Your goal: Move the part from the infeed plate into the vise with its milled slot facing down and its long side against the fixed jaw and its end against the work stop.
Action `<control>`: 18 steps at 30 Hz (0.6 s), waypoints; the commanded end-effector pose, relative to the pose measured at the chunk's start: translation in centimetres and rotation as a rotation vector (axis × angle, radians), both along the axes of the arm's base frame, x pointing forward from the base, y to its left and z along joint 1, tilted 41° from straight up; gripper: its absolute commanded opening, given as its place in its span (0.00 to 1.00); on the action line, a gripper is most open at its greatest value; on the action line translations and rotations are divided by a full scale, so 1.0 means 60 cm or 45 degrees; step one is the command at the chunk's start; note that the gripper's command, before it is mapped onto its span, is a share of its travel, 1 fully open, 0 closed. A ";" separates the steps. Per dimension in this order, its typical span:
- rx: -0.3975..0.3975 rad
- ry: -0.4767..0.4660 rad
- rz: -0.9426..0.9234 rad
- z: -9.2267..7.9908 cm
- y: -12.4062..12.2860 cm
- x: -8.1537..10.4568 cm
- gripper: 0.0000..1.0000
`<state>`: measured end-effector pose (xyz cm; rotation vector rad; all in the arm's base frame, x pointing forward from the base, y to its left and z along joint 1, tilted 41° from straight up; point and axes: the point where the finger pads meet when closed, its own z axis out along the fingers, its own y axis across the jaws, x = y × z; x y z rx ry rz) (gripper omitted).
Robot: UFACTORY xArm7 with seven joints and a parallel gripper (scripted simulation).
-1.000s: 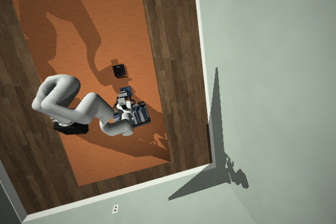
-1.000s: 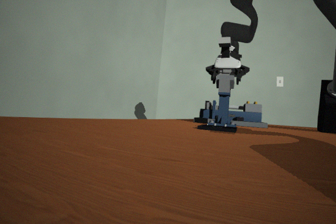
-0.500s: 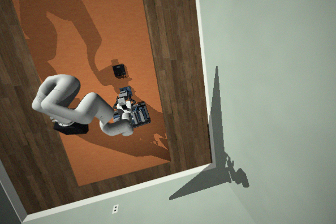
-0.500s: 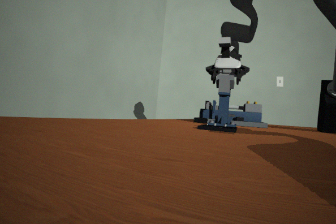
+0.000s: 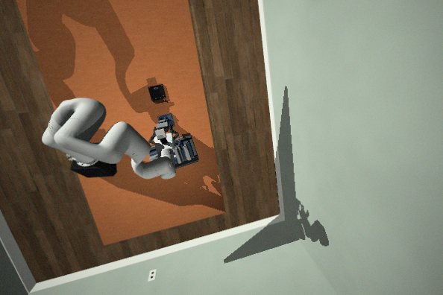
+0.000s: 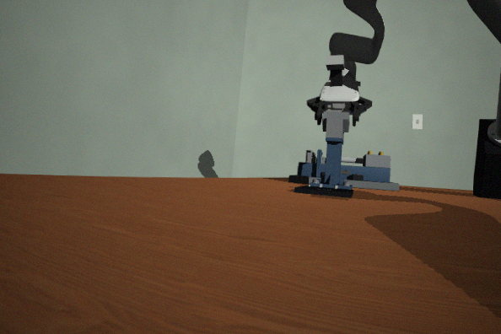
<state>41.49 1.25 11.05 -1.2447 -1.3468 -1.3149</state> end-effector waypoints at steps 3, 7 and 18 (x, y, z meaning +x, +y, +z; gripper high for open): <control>-0.003 -0.003 -0.004 0.001 -0.003 0.001 0.89; -0.003 -0.003 -0.004 -0.001 -0.002 0.001 0.89; -0.009 -0.002 -0.004 -0.004 0.001 0.001 0.89</control>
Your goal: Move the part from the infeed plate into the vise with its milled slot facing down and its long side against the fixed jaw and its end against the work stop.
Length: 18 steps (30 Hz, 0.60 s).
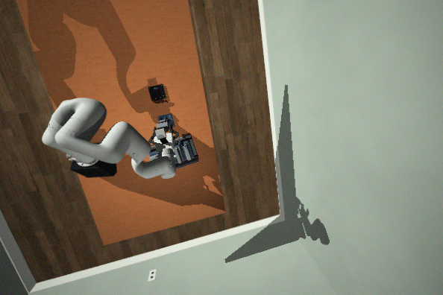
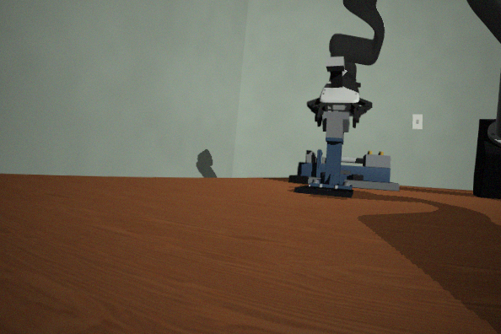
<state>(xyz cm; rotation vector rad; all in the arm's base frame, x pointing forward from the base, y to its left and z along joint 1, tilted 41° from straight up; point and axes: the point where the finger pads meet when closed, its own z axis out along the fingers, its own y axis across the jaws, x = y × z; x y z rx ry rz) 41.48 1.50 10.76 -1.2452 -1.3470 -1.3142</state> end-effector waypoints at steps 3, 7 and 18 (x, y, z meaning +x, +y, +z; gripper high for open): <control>-0.016 -0.003 -0.006 0.001 -0.003 0.001 0.89; -0.029 -0.002 -0.007 0.001 -0.003 0.001 0.89; -0.072 0.000 -0.014 0.002 -0.003 0.001 0.89</control>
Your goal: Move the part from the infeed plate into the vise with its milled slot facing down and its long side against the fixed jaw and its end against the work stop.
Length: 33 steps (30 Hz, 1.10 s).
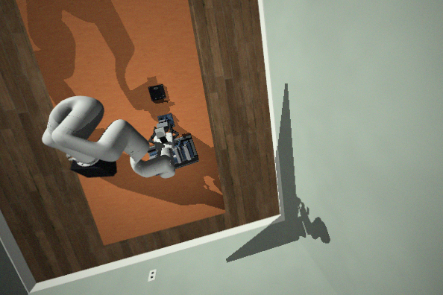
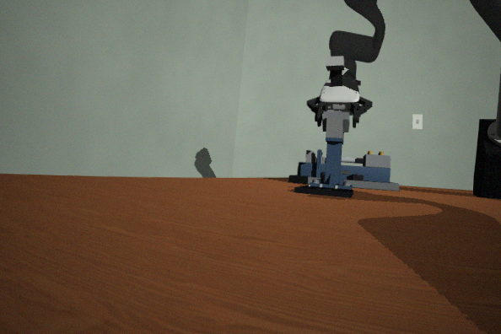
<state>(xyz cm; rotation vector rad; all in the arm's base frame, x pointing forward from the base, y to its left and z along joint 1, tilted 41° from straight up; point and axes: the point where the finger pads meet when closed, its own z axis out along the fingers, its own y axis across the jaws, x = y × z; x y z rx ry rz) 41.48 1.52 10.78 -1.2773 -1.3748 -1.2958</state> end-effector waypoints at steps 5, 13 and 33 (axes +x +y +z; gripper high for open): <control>-0.055 0.000 -0.011 0.002 -0.003 0.001 0.89; -0.102 0.002 -0.018 0.003 -0.003 0.001 0.89; -0.295 0.013 -0.045 0.005 -0.002 0.001 0.89</control>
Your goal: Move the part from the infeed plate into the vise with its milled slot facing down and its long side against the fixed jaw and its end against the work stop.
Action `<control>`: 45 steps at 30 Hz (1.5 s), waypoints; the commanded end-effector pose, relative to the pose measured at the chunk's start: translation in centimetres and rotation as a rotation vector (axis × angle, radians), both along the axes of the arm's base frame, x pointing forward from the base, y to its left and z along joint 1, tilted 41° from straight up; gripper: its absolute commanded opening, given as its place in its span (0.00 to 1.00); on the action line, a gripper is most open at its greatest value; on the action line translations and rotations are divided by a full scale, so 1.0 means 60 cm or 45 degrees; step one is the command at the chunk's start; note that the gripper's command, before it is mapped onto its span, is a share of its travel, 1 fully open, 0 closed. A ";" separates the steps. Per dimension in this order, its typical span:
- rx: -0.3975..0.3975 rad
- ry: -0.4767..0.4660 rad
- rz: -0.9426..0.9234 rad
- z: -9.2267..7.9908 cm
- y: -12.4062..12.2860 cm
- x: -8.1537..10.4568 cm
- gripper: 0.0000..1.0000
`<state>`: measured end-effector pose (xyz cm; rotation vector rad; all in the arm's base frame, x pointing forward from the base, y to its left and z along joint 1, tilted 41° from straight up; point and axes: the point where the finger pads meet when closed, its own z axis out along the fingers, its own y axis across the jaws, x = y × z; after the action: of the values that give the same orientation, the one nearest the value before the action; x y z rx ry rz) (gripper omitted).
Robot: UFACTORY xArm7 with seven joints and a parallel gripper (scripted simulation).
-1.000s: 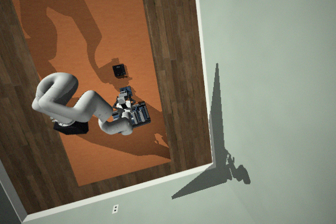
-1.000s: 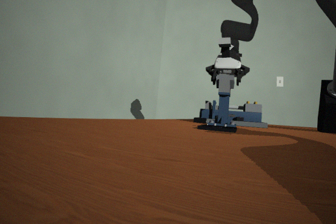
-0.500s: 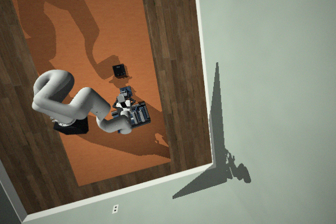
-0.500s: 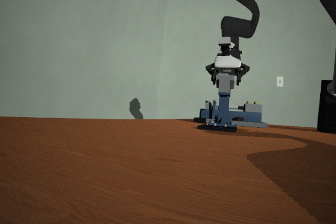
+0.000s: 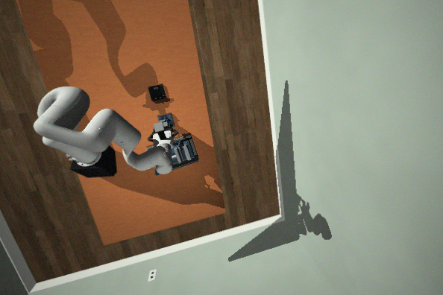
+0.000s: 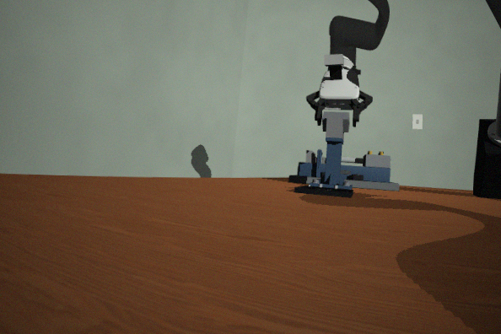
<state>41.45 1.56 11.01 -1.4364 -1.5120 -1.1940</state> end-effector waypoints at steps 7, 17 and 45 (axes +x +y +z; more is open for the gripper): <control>-0.137 0.005 -0.024 0.003 -0.002 0.001 0.89; -0.251 0.011 -0.040 0.004 -0.001 0.001 0.89; -0.683 0.034 -0.102 0.009 0.003 0.000 0.89</control>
<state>41.40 1.82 11.47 -1.8057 -1.8204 -0.8884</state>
